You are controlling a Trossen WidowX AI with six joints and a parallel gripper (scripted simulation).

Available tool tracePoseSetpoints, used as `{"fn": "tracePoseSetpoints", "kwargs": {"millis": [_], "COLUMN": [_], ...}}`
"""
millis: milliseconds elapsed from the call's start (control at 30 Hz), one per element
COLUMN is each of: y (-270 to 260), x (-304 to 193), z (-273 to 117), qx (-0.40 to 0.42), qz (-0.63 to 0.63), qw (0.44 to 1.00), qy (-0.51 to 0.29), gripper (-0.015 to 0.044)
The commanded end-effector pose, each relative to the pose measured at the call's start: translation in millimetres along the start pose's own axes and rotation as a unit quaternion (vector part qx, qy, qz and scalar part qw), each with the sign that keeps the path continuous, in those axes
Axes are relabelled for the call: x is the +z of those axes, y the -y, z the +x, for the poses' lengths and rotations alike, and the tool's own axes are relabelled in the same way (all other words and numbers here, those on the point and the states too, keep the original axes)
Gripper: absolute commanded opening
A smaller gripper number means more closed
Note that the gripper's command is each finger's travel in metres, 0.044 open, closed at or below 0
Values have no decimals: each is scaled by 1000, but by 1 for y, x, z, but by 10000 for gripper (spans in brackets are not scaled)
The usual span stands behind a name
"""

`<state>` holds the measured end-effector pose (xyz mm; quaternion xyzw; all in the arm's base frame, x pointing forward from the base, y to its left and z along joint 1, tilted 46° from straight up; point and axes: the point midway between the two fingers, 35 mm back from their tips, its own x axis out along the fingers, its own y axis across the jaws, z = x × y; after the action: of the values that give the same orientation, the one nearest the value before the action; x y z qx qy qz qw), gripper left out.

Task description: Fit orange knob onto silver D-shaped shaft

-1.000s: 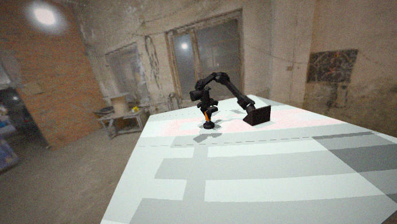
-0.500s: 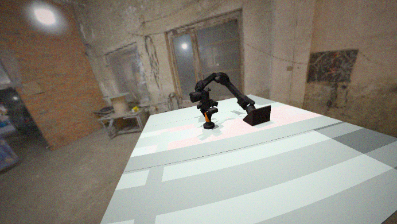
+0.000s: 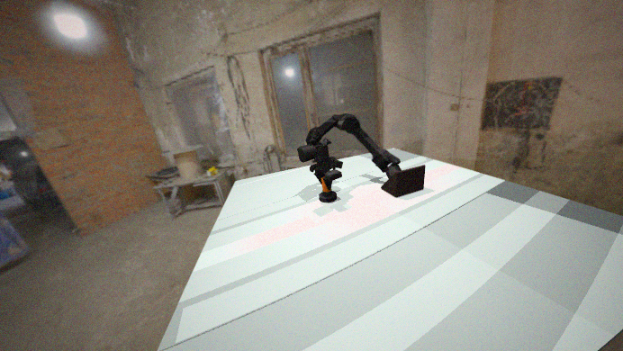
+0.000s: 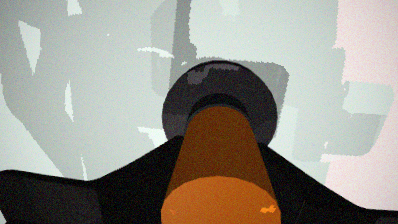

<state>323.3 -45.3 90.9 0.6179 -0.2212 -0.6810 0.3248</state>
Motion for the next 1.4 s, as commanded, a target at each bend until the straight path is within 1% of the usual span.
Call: {"fn": "tracePoseSetpoints", "kwargs": {"millis": [0,200,767,1067,1133,1267,1300,1367], "y": [0,0,0,0,0,1,1,1], "x": [0,0,0,0,-2,1,2,3], "z": [0,0,0,-3,-23,-85,-93,-95], "qx": [0,0,0,0,0,1,2,2], "qz": [0,0,0,-2,-15,-55,-60,-62], "qw": [1000,1000,1000,1000,1000,998,998,998], "qy": [0,0,0,-1,-7,-25,-27,-28], "gripper": [0,0,440,440,440,440,440,440]}}
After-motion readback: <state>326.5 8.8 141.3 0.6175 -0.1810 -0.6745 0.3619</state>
